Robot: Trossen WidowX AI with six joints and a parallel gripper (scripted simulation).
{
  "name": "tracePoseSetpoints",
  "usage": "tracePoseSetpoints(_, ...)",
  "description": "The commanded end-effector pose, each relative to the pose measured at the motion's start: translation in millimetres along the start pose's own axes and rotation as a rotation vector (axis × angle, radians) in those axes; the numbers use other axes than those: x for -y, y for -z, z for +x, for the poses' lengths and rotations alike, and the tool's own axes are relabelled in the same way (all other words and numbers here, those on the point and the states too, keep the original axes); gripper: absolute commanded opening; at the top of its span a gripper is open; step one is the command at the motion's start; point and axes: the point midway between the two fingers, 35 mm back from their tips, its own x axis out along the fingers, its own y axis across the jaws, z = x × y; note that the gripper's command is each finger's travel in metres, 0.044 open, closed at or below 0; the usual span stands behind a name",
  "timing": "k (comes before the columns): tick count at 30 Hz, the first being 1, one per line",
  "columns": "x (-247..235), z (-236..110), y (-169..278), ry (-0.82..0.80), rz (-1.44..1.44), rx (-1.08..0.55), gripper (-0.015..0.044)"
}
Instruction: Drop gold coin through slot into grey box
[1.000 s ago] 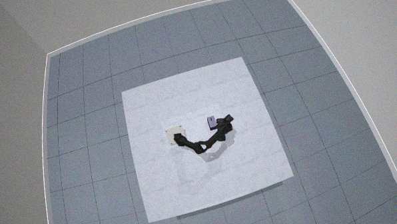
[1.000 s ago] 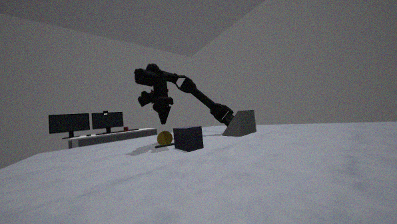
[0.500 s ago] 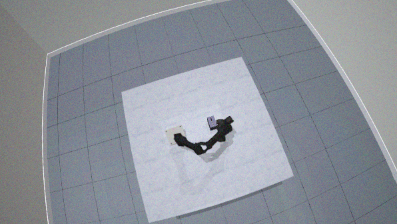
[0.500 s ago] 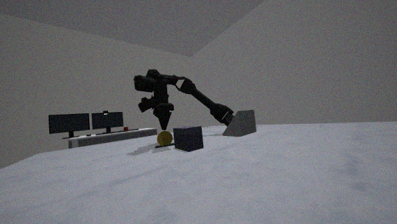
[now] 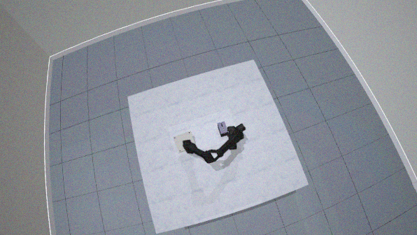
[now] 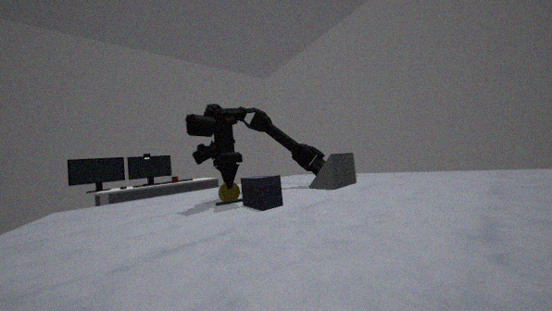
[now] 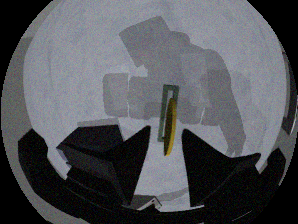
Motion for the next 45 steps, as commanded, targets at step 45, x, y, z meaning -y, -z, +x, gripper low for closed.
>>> tracePoseSetpoints(45, 1, 13, 0, 0.005, -0.004, 0.001, 0.0000)
